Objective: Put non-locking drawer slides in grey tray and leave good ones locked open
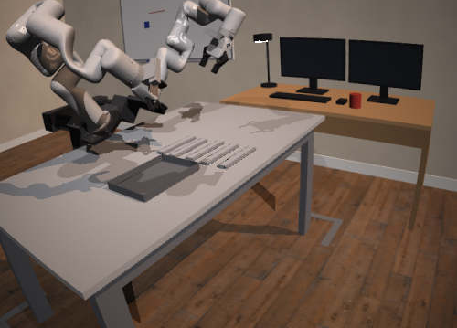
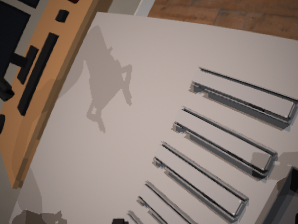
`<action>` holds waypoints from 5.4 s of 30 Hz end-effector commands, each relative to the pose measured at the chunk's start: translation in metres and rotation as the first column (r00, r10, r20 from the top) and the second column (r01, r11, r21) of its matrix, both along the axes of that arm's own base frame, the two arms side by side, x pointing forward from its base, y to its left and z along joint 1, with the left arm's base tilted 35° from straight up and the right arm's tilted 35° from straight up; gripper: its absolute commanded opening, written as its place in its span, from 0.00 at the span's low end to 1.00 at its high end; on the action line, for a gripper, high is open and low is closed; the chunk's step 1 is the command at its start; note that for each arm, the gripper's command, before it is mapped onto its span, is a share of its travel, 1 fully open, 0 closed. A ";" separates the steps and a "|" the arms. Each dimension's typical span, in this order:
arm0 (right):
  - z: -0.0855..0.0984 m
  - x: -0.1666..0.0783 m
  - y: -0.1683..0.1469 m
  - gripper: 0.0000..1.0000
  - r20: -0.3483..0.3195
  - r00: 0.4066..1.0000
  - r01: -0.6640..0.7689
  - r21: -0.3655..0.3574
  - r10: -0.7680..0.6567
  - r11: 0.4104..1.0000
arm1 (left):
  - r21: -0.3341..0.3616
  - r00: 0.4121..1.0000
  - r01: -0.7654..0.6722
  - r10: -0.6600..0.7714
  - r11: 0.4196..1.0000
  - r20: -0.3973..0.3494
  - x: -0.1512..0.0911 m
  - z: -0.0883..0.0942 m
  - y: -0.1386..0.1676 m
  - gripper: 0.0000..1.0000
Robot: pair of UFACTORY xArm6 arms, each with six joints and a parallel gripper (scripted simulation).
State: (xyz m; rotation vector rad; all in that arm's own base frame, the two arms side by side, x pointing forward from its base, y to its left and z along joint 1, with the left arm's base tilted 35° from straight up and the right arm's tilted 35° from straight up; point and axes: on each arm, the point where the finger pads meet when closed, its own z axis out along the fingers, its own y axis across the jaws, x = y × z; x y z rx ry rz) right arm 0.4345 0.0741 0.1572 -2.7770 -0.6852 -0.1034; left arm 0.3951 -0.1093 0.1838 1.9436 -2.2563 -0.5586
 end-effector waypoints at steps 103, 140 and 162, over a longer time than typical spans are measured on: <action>0.092 -0.034 -0.069 1.00 0.472 -0.491 0.852 0.086 -0.732 -0.516 | -0.718 -0.948 0.141 -0.301 -0.682 0.100 0.005 0.065 0.103 0.00; -0.151 -0.141 0.020 0.67 0.472 -0.491 0.852 0.085 -0.732 -0.517 | -0.718 -0.948 0.140 -0.301 -0.682 0.100 -0.108 -0.158 0.105 0.00; -0.287 -0.200 0.069 0.67 0.472 -0.491 0.852 0.085 -0.732 -0.517 | -0.718 -0.948 0.140 -0.301 -0.682 0.101 -0.129 -0.200 0.105 0.00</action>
